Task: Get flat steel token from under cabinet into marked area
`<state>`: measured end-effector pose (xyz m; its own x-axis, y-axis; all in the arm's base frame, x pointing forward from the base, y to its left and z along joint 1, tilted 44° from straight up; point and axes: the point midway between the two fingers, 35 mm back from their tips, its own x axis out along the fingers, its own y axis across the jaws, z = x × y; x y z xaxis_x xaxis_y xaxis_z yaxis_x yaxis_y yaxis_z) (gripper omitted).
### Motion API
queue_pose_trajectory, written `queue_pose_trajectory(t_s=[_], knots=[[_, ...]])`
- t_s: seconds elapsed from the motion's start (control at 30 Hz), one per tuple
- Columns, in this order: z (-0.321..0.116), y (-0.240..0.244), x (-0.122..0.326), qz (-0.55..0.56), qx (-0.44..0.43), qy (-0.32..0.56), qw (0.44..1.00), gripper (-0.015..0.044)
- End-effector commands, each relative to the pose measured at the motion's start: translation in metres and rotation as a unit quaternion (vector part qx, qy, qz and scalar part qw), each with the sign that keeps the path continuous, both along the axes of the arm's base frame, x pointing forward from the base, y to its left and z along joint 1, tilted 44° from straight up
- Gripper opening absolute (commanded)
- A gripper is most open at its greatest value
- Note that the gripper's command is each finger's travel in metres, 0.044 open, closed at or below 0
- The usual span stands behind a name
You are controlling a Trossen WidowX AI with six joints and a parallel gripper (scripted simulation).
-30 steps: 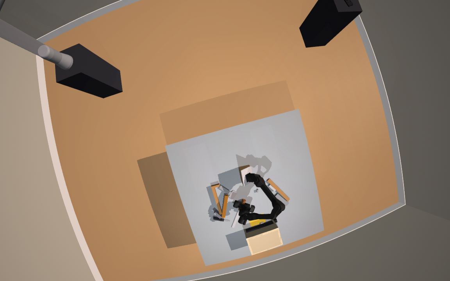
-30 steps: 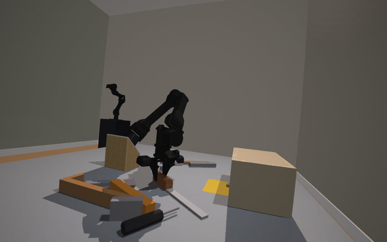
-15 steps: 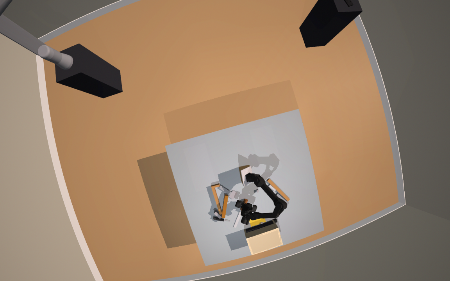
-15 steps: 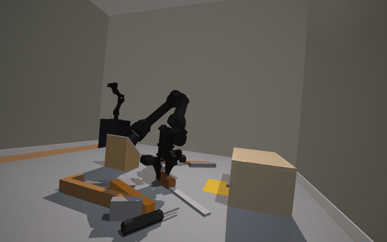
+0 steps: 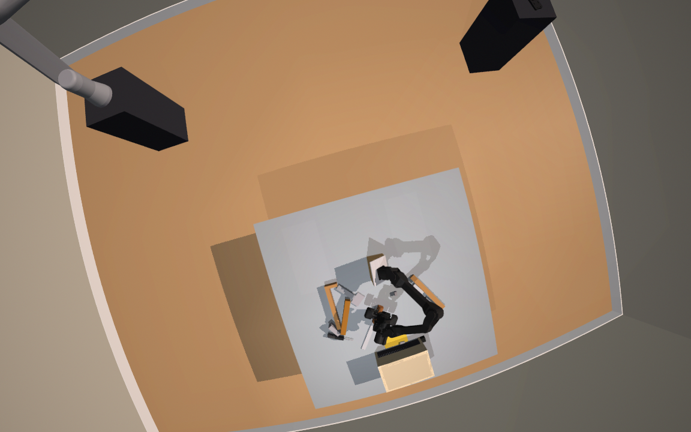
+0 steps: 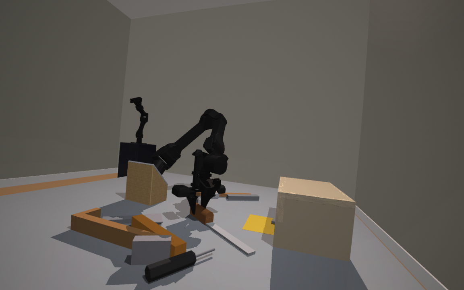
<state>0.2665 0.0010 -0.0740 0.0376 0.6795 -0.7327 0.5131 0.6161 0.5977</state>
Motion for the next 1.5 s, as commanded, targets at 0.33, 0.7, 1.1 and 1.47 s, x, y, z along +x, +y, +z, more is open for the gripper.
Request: queue_pose_trajectory(t_s=[0.33, 0.7, 1.1, 1.47], knots=[[0.011, 0.011, -0.002, -0.002, 0.003, -0.001, 1.000, 0.0000], [0.019, 0.020, -0.003, -0.002, 0.003, -0.001, 1.000, 0.0000], [0.028, 0.030, -0.004, -0.002, 0.004, 0.000, 1.000, 0.0000], [0.036, 0.038, -0.006, -0.002, 0.004, 0.000, 1.000, 0.0000]])
